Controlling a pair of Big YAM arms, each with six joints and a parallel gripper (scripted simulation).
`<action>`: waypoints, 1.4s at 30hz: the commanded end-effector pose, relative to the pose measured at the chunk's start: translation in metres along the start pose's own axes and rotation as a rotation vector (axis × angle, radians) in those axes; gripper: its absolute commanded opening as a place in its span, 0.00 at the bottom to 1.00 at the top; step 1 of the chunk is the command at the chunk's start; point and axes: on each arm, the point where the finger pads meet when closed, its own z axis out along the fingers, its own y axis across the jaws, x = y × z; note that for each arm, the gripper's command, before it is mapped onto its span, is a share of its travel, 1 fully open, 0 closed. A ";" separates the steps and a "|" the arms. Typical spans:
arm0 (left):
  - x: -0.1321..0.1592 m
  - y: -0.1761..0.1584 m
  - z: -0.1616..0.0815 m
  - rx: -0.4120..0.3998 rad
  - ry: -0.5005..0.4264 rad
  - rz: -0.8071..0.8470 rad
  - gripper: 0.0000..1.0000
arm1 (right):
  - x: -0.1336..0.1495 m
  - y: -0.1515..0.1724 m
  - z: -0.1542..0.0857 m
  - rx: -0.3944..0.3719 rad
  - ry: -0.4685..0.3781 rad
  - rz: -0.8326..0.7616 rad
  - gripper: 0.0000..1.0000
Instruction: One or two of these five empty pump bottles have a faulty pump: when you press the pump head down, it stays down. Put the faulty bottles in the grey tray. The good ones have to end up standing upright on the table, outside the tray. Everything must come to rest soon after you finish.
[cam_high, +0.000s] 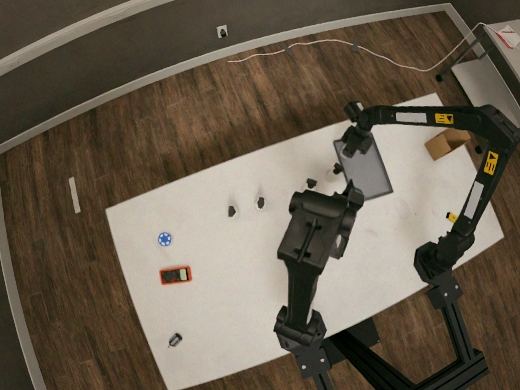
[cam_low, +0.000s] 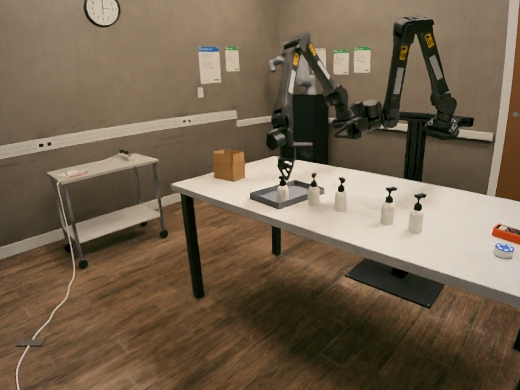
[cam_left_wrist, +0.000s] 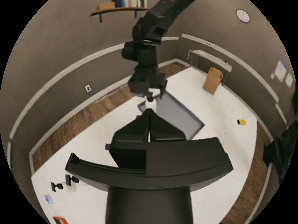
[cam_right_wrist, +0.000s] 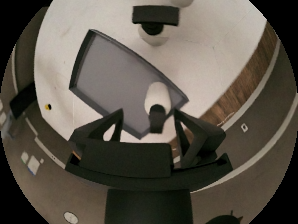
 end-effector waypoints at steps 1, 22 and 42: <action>-0.009 -0.001 0.003 0.001 -0.022 0.003 0.00 | 0.029 -0.024 -0.024 0.072 0.042 0.023 0.75; -0.066 -0.007 -0.007 0.015 -0.023 -0.007 0.00 | 0.019 -0.023 -0.061 0.094 0.004 0.610 1.00; -0.111 -0.007 -0.027 0.014 -0.020 -0.006 0.00 | 0.022 -0.019 -0.100 0.108 -0.050 1.295 1.00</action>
